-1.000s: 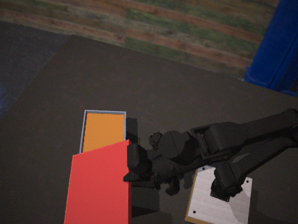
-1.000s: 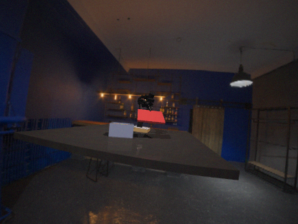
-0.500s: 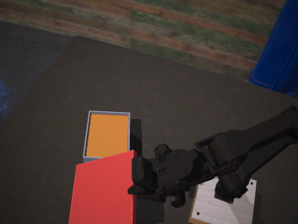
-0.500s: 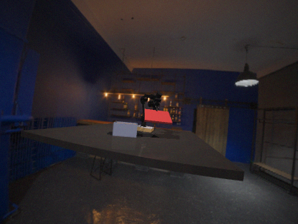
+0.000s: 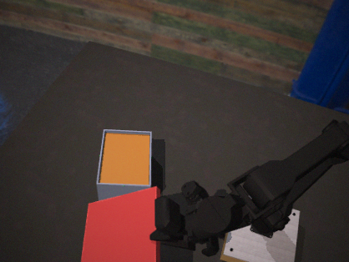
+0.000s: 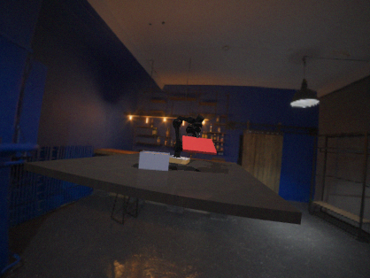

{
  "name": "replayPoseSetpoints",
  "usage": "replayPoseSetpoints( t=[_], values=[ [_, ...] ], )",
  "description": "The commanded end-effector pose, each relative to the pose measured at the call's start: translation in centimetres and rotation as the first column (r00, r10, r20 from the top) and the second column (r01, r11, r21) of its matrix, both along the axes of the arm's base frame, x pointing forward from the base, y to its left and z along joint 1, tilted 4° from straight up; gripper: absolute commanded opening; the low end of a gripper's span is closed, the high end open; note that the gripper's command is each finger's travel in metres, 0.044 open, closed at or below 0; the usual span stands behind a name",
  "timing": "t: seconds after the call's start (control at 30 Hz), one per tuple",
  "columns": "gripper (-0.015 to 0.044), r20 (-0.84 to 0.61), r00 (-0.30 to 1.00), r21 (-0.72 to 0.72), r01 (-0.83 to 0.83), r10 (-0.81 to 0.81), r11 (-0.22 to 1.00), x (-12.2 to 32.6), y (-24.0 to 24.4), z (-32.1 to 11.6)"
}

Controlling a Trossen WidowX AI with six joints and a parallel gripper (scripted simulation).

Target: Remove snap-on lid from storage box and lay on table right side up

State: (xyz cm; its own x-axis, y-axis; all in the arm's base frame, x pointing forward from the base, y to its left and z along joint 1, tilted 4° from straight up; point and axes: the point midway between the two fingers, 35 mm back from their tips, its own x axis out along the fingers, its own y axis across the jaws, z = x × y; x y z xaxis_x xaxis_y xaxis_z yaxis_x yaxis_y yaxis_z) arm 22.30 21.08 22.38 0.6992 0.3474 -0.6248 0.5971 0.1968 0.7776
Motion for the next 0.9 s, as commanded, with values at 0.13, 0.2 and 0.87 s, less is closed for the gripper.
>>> replayPoseSetpoints(
  t=[0.13, 0.2, 0.87],
  values=[
    [0.0, 0.009, 1.0, 0.011, 0.007, -0.007, 1.0, -0.5, 1.4, 0.6],
    [0.0, 0.009, 1.0, 0.011, 0.007, -0.007, 1.0, -0.7, 1.8, 0.6],
    [0.0, 0.007, 1.0, 0.015, 0.007, -0.007, 1.0, -2.5, 5.3, 0.9]
  ],
)
